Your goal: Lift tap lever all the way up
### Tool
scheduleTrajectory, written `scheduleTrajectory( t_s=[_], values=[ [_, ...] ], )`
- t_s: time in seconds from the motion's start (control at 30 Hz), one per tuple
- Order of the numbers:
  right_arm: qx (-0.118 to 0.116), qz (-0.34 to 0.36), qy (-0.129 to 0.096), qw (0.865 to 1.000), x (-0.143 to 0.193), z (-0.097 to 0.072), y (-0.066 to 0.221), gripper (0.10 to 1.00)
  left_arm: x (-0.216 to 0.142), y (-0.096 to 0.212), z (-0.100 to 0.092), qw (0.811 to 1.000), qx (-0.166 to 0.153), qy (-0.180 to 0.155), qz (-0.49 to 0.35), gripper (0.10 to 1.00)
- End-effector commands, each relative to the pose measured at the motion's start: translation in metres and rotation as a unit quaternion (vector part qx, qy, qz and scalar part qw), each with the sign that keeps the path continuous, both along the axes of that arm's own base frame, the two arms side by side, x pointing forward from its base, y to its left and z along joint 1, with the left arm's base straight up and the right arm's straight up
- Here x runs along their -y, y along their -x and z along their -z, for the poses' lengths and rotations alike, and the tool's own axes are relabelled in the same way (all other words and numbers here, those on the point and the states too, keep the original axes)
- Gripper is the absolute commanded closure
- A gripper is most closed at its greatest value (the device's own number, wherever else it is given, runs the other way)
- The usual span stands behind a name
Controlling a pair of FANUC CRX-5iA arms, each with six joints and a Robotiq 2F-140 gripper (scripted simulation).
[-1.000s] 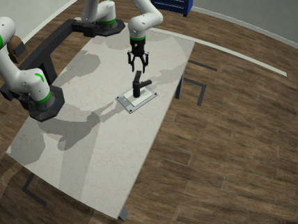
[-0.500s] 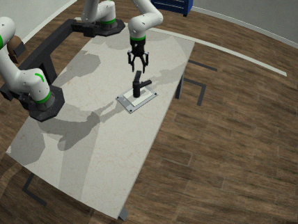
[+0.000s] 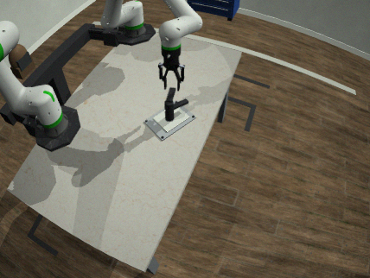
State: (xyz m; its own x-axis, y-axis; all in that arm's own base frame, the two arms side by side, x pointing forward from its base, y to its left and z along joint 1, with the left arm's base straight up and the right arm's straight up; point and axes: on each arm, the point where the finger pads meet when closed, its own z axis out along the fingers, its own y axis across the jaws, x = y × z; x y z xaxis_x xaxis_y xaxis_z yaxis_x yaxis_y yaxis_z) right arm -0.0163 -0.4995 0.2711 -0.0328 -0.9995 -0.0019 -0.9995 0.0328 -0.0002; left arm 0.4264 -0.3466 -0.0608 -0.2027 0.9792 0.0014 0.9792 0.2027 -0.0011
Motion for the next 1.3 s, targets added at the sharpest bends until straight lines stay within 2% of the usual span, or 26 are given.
scheduleTrajectory(
  t_s=[0.0,0.83,1.27],
  values=[
    [0.000,0.000,0.001,1.000,0.000,-0.001,0.000,0.098,0.000,-0.001,-0.001,1.000,0.001,0.001,0.000,0.614],
    [0.000,0.000,0.001,1.000,0.000,-0.001,0.000,0.098,0.000,-0.001,0.000,1.000,0.001,0.001,0.000,0.614],
    [0.000,0.000,0.001,1.000,0.000,-0.001,0.000,0.098,0.000,-0.001,0.011,1.000,0.001,0.001,0.000,0.614]
  ],
)
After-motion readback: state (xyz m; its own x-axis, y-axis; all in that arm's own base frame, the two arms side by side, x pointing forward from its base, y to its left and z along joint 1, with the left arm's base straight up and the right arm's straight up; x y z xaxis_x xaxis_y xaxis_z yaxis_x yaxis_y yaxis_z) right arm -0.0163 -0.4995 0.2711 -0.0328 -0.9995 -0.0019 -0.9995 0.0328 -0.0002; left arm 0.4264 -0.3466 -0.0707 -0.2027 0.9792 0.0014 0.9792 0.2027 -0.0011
